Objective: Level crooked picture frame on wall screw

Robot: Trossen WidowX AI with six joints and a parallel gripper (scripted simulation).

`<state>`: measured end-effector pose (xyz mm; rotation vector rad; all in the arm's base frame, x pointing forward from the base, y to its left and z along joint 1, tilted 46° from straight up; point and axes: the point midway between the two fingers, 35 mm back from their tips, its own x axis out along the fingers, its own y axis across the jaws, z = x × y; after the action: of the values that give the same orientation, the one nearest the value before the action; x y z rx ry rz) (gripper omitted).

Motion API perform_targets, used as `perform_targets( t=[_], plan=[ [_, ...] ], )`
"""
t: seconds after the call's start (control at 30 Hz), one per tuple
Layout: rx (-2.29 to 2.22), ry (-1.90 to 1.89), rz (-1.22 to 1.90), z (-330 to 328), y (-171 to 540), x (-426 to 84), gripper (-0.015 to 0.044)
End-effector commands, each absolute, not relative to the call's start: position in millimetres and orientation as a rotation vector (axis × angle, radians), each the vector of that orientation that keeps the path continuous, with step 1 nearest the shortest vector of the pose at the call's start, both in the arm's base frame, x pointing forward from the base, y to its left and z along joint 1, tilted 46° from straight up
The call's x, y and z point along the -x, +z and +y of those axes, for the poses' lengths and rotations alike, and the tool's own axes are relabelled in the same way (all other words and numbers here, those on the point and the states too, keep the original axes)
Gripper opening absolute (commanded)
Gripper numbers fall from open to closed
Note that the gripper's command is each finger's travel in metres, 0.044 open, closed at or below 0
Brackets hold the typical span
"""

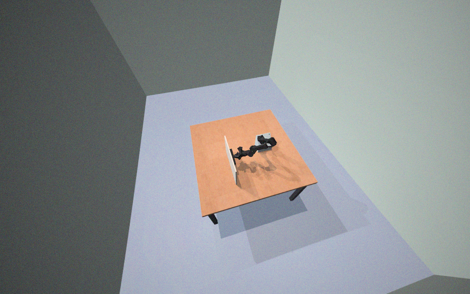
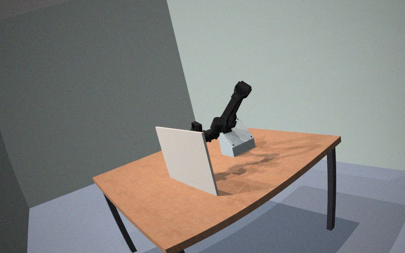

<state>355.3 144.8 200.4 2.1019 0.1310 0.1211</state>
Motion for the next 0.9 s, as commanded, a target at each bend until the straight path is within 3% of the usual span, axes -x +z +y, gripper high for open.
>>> perform_targets(
  t=[0.0, 0.87],
  plan=[
    [-2.107, 0.124, 0.129, 143.8, 202.5, -355.4, 0.0000],
    [-2.107, 0.124, 0.129, 139.4, 209.8, -355.8, 0.0000]
  ],
)
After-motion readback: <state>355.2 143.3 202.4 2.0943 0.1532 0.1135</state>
